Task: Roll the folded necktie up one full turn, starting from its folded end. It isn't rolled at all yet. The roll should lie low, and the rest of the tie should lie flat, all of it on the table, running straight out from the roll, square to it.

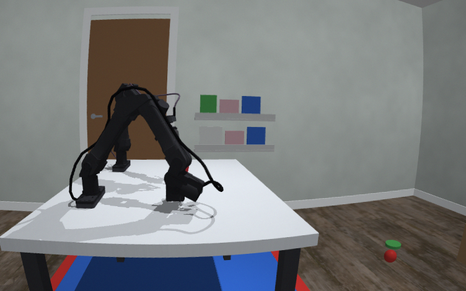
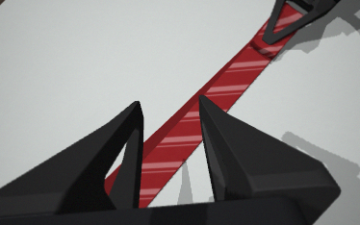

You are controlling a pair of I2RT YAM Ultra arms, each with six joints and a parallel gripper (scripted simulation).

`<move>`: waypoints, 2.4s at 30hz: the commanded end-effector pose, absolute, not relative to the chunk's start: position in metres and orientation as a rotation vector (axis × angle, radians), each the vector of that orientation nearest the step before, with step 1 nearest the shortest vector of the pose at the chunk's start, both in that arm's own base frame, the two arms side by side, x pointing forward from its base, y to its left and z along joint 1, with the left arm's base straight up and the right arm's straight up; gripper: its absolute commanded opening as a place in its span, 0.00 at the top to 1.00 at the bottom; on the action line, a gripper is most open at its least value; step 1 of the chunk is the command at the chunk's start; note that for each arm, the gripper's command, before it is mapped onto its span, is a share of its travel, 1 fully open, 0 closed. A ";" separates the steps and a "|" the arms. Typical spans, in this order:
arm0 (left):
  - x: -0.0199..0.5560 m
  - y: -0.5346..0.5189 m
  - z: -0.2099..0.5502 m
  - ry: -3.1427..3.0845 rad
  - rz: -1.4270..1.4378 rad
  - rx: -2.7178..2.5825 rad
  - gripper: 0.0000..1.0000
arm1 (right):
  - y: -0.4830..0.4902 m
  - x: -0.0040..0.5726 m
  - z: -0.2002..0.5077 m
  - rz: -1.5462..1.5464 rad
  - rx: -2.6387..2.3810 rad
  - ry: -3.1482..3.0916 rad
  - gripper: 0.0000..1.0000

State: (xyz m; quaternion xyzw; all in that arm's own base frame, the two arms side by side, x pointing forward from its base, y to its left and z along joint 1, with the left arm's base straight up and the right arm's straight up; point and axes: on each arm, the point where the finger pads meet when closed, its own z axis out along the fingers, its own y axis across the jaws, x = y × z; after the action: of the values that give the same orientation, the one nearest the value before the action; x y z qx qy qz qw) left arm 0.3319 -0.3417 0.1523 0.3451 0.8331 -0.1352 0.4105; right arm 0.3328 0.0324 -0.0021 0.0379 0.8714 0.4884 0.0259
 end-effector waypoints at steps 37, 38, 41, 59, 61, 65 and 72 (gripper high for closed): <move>0.384 -0.021 0.408 1.584 -0.052 0.006 0.08 | 0.030 0.340 0.005 1.056 0.103 2.891 0.88; 0.384 -0.018 0.411 1.579 -0.050 -0.001 0.06 | 0.031 0.340 0.005 1.024 0.105 2.903 0.88; 0.385 -0.013 0.415 1.570 -0.046 -0.013 0.02 | 0.031 0.340 0.006 0.921 0.108 2.940 0.88; 0.385 -0.013 0.415 1.569 -0.045 -0.014 0.00 | 0.035 0.340 0.008 0.281 0.125 3.084 0.88; 0.385 -0.013 0.415 1.569 -0.045 -0.014 0.00 | 0.035 0.340 0.008 0.281 0.125 3.084 0.88; 0.385 -0.013 0.415 1.569 -0.045 -0.014 0.00 | 0.037 0.341 0.008 0.110 0.129 3.099 0.88; 0.385 -0.013 0.415 1.569 -0.045 -0.014 0.00 | 0.039 0.341 0.008 -0.183 0.134 3.103 0.88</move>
State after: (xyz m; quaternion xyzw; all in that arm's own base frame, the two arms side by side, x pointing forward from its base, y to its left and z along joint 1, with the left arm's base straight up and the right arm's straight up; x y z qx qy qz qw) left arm 0.3876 -0.0154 0.3959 -0.0015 0.7208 -0.0157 0.6930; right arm 0.3337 0.0498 0.0029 0.0239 0.9996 0.0096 0.0087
